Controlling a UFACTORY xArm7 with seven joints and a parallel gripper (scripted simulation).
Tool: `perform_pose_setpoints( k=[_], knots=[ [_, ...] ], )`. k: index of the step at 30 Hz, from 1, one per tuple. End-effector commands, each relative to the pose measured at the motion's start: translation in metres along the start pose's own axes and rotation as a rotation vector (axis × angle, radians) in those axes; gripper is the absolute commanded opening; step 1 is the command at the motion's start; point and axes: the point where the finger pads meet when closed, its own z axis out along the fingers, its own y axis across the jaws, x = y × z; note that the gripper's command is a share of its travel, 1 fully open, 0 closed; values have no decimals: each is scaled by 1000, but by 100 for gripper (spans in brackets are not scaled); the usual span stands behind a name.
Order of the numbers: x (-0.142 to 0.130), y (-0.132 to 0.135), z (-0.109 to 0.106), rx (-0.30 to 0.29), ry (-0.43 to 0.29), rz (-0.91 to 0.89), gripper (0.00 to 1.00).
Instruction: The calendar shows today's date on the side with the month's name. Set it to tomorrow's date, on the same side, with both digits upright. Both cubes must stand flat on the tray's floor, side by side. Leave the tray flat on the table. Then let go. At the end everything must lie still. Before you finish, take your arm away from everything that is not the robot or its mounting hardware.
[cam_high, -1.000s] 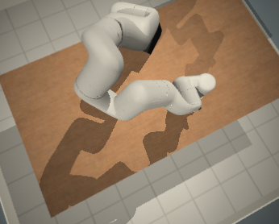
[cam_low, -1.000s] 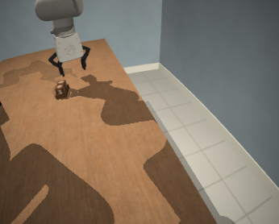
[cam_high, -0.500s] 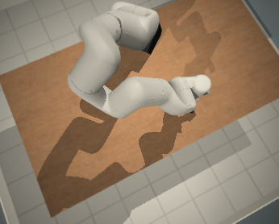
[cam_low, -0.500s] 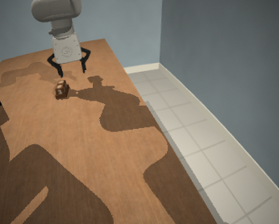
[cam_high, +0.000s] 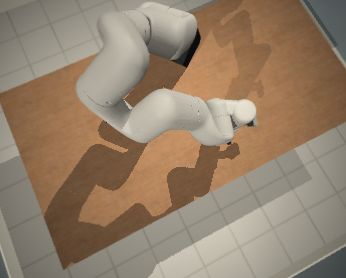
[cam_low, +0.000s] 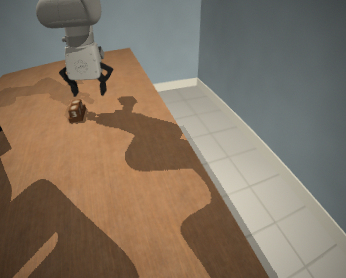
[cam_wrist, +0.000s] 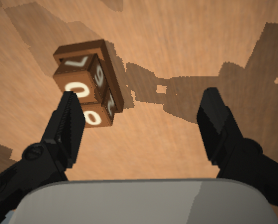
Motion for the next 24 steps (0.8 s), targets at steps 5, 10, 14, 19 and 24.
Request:
perform_pose_setpoints(
  k=[5, 10, 14, 19, 24],
  knots=[
    [-3, 1, -1, -64, -2, 205, 100],
    [-16, 2, -1, -64, 0, 239, 100],
    [-17, 2, -1, -64, 1, 279, 100],
    [-18, 3, -1, -64, 2, 319, 100],
    [-19, 3, -1, -64, 3, 368, 100]
  ],
)
